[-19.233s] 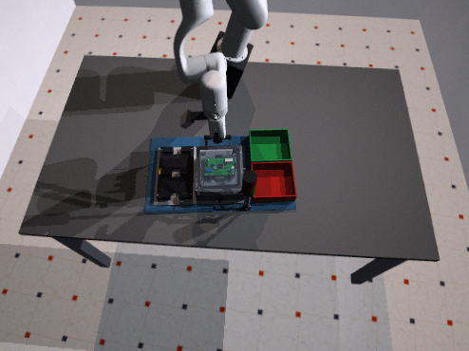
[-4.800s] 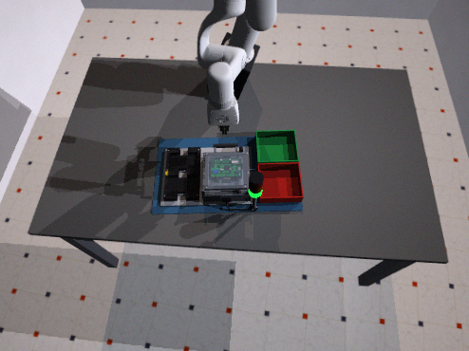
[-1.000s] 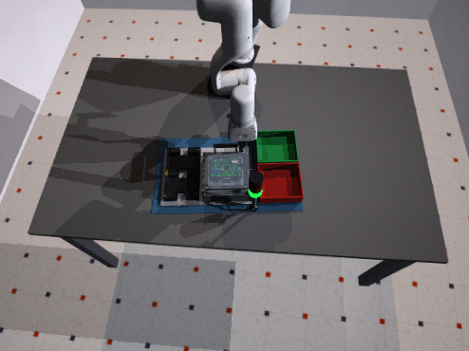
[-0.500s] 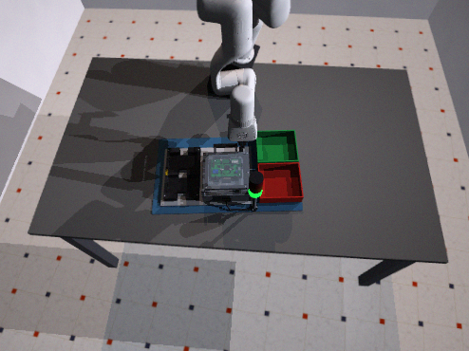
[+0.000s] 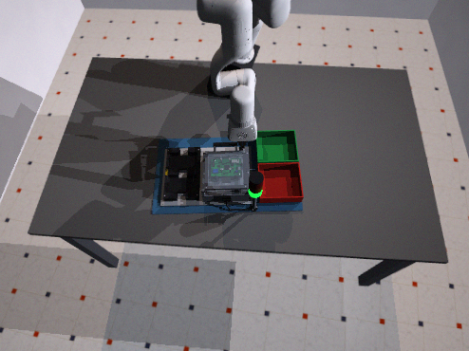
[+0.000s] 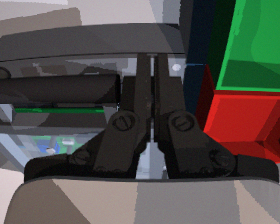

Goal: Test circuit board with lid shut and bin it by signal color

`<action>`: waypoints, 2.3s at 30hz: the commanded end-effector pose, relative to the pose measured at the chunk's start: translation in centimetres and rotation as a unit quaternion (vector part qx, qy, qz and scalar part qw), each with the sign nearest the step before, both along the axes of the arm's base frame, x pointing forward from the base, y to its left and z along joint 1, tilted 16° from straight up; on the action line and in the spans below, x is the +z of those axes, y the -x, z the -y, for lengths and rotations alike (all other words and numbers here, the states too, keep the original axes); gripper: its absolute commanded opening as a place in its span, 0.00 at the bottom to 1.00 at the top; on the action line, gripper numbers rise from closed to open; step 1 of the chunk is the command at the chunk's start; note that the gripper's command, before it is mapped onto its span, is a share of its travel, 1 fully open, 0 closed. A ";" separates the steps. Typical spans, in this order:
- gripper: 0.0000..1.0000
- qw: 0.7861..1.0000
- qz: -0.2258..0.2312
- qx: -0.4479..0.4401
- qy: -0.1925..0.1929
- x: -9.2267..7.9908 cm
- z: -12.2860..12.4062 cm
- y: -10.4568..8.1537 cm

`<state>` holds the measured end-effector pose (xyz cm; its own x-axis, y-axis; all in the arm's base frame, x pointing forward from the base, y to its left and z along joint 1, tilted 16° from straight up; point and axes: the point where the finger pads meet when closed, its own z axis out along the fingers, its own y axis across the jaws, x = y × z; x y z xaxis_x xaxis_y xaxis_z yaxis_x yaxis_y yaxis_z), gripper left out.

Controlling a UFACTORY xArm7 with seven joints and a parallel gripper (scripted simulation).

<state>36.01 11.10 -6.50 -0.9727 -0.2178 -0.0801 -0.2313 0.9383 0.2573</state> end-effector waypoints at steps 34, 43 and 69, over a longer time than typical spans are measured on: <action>0.00 1.000 0.004 0.002 0.000 6.0 1.6 -0.1; 0.00 0.999 0.012 0.032 0.001 6.0 1.6 -0.1; 0.00 0.915 0.111 0.388 0.009 6.0 1.6 -0.1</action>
